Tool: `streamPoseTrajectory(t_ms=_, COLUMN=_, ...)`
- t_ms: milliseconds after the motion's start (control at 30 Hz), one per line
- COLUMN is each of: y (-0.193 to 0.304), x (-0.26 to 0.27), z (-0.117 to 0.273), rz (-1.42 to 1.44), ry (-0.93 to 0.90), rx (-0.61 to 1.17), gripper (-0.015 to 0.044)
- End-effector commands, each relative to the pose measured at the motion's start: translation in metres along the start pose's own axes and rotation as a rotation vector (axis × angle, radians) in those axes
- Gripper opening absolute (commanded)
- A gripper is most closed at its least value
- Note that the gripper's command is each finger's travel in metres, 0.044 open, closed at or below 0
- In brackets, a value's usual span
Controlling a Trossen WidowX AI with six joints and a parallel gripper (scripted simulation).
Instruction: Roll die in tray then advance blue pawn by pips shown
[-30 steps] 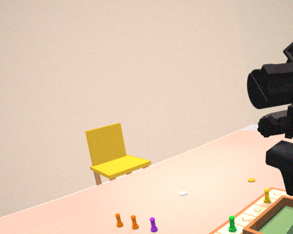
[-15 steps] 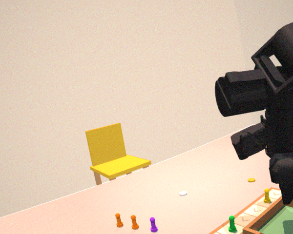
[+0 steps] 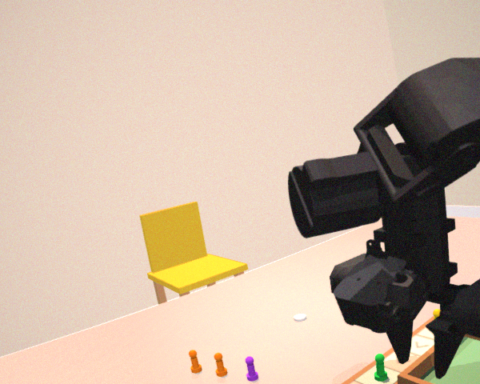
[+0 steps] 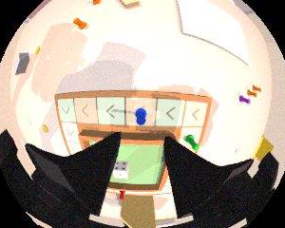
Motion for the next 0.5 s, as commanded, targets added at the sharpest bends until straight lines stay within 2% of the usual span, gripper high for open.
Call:
streamPoseTrajectory(t_ms=0, y=-0.003, x=0.0, z=-0.001, rz=0.034, ry=-0.005, rx=-0.001, gripper=0.02)
streamPoseTrajectory(t_ms=467, y=-0.003, x=0.001, z=-0.023, rz=0.033, ry=-0.005, rx=-0.001, gripper=0.02)
Point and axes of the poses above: the point midway between the two fingers, 35 mm back from their tips, its own z axis back along the fingers, its own x axis across the jaws, y = z × x, the point moved 6 cm from there along z, back along the fingers, and after that the axes turned 9 degrees about -z, right-handed, at the moved point
